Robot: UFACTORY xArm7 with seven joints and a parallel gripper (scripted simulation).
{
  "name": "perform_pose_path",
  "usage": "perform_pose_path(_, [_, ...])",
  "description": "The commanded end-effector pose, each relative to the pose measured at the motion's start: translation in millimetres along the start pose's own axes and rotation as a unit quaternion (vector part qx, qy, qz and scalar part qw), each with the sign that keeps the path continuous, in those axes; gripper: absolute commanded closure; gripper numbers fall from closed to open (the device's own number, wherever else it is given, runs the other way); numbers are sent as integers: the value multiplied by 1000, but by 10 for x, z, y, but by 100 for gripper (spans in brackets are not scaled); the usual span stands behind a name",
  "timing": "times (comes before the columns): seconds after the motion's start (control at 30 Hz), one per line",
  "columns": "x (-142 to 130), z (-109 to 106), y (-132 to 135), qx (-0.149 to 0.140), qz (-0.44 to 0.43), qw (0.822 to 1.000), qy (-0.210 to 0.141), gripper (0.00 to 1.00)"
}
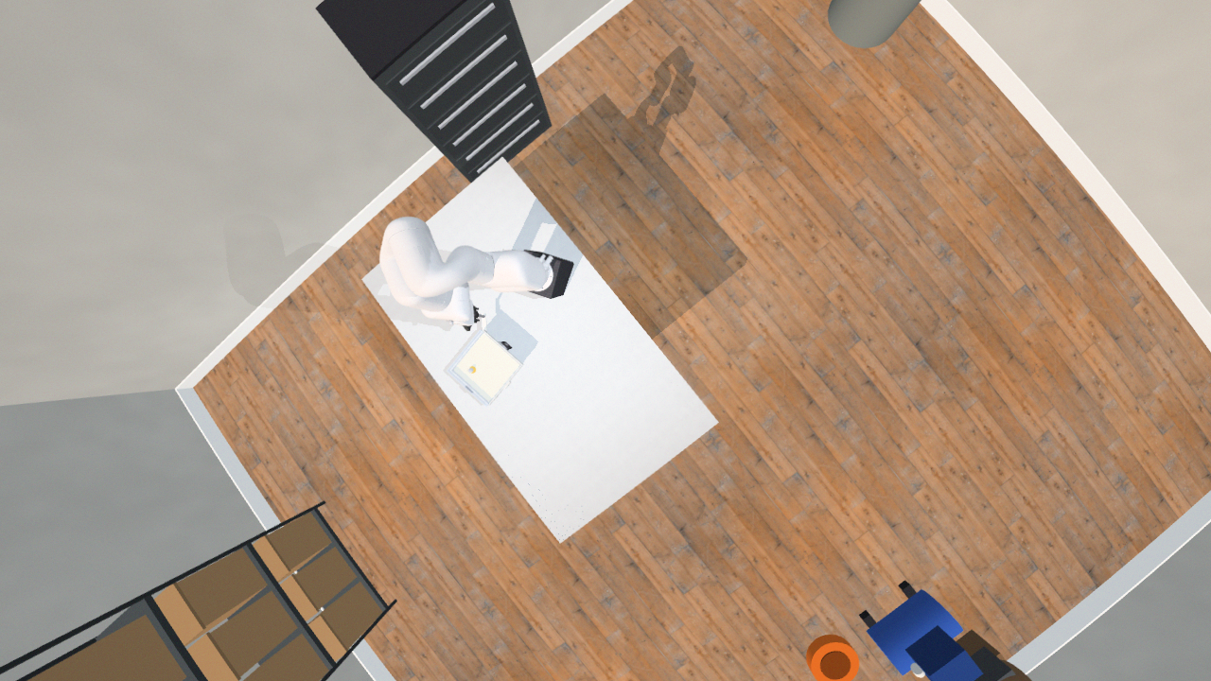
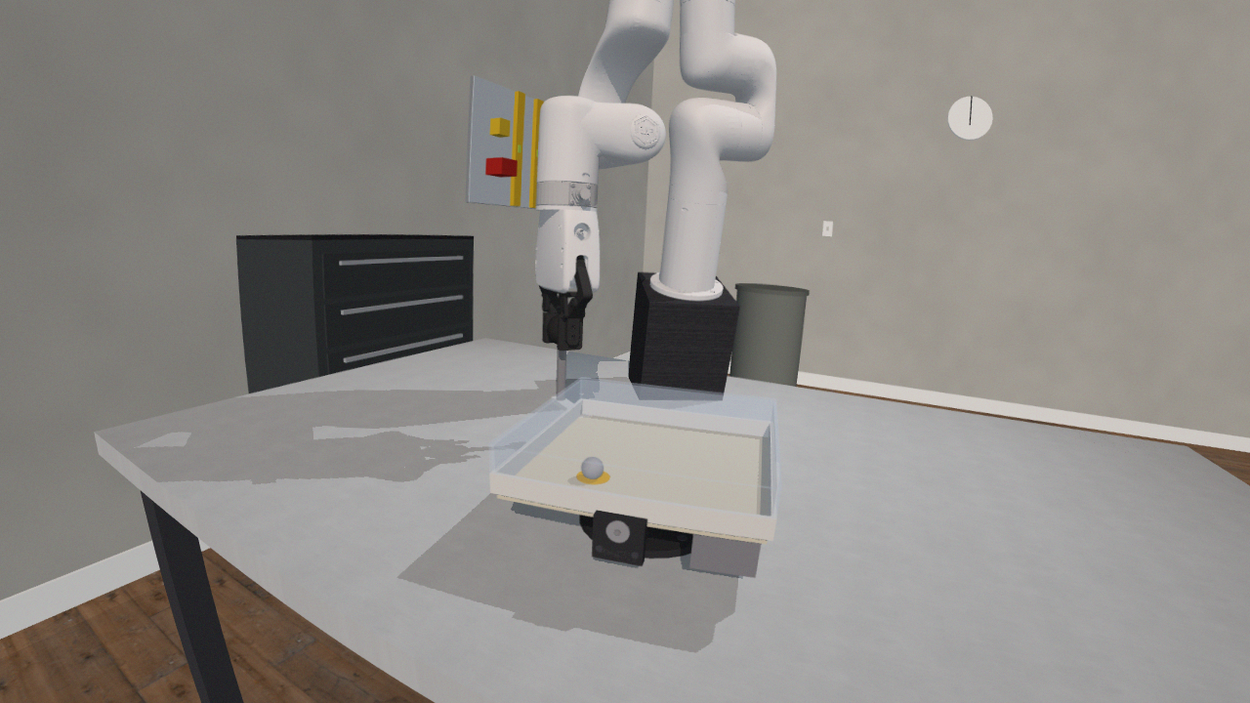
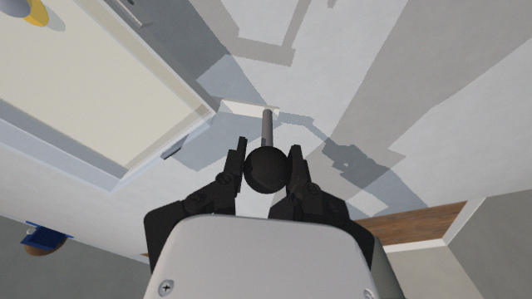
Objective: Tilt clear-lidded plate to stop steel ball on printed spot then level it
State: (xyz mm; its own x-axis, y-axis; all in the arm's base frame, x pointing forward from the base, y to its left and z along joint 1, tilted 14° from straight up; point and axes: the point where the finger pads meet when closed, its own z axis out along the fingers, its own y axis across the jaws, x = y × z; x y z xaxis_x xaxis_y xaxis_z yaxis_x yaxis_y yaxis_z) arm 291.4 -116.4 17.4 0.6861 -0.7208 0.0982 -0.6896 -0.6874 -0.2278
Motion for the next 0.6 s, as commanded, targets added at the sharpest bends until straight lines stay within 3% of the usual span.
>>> perform_pose_path(0.0, [8,-12,-11,1,0,1000,1,100])
perform_pose_path(0.57, [8,-13,-11,1,0,1000,1,100])
